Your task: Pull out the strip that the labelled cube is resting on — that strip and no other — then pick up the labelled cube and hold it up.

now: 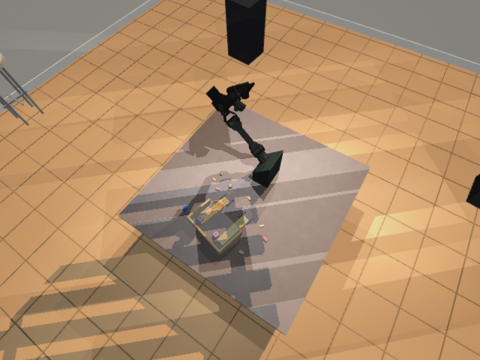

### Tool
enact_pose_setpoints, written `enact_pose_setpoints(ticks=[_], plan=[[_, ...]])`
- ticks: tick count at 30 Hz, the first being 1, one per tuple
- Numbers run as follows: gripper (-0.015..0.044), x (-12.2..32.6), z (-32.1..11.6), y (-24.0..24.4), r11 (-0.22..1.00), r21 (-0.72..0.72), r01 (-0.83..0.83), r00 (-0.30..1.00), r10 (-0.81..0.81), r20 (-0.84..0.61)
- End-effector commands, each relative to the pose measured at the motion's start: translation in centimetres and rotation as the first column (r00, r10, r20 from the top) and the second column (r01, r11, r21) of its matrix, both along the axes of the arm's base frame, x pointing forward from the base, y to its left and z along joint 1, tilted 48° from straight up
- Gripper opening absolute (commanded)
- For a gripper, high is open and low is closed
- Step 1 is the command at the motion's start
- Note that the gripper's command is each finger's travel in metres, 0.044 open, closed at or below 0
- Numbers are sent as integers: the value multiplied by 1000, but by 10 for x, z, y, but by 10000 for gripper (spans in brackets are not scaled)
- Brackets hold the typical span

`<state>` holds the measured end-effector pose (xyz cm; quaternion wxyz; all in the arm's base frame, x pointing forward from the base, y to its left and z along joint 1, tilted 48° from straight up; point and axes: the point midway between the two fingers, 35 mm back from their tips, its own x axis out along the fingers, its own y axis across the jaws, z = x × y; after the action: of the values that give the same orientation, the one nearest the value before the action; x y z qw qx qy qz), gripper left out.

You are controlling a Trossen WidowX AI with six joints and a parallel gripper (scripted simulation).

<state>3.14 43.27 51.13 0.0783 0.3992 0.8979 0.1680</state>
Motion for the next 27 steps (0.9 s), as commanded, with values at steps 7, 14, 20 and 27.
enact_pose_setpoints(ticks=[7, 14, 20, 27], plan=[[400, 67, -54, 32, 945, 165, 283, 907, -319, 275], [400, 150, -128, 36, 824, 319, 468, 561, -556, 614], [400, 203, -184, 18, 773, 375, 512, 229, -544, 808], [400, 252, -245, -22, 771, 358, 527, -125, -347, 930]])
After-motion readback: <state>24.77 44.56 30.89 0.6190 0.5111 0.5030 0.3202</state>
